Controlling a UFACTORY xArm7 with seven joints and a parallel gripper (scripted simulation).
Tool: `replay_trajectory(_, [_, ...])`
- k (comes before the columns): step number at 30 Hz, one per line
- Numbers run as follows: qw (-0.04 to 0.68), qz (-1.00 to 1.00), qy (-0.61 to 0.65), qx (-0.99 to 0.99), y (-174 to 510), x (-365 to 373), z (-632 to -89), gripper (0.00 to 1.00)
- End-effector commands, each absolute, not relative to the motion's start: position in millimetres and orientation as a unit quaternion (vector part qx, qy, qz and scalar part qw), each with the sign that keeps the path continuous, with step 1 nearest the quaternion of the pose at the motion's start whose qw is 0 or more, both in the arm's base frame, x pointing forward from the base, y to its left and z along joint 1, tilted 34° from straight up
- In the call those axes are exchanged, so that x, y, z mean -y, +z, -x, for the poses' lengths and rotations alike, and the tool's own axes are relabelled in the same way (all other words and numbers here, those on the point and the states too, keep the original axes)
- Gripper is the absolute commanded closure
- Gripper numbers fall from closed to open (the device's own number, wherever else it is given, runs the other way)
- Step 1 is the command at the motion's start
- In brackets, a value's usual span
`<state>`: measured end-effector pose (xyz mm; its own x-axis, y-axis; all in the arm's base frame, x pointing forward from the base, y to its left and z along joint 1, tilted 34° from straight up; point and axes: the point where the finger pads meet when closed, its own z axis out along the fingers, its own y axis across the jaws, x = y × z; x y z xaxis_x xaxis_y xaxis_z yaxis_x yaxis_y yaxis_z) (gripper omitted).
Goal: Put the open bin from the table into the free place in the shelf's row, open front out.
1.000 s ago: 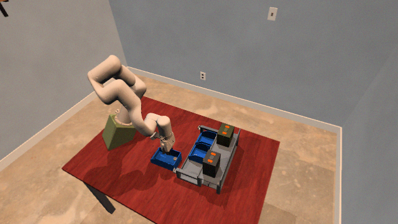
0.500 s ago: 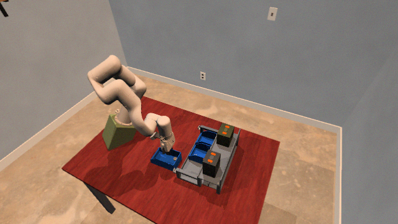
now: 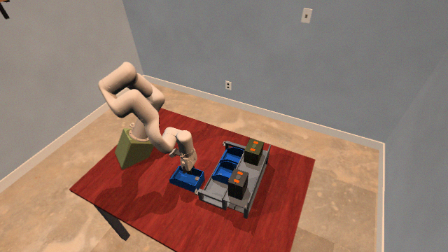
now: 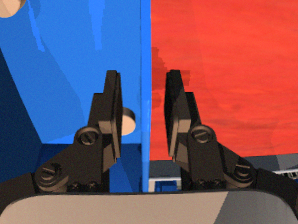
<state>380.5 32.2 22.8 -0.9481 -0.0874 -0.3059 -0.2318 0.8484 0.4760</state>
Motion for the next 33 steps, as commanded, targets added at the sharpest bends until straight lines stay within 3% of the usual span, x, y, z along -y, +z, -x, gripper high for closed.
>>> replay_trajectory(1, [0.139,0.084,0.262,-0.952,23.3,-31.4,-381.3,0.72])
replay_trajectory(25, [0.139,0.083,0.262,-0.952,56.3,-10.6,-372.5,0.72])
replay_trajectory(33, [0.139,0.083,0.261,-0.952,100.2,17.2,-360.9,0.72])
